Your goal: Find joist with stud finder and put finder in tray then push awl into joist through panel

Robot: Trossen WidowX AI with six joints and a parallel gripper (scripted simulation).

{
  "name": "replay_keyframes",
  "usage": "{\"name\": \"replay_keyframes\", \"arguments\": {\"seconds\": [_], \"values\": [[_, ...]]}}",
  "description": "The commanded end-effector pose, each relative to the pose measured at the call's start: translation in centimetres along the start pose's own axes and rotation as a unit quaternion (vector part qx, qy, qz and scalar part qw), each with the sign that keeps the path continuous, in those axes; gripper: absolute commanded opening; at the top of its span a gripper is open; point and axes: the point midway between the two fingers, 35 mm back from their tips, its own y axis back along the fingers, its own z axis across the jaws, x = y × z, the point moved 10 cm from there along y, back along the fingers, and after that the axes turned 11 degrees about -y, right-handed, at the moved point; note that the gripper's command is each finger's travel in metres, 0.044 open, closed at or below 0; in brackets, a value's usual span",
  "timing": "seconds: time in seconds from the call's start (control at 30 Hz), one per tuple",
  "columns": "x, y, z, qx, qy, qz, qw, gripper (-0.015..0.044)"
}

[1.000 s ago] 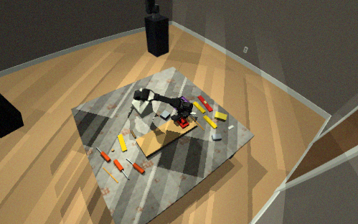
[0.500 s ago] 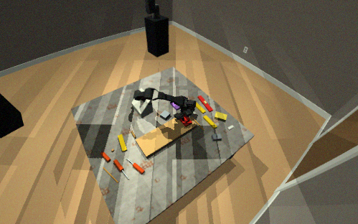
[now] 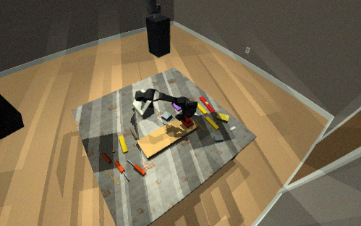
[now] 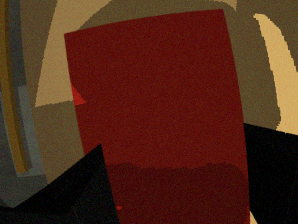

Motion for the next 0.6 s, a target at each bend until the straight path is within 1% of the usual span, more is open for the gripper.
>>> {"name": "replay_keyframes", "arguments": {"seconds": [0.0, 0.57], "values": [[-0.2, -0.1, -0.9, 0.000, 0.000, 0.002, 1.000, 0.0000], [-0.9, -0.1, -4.9, 0.002, 0.001, 0.002, 1.000, 0.0000]]}}
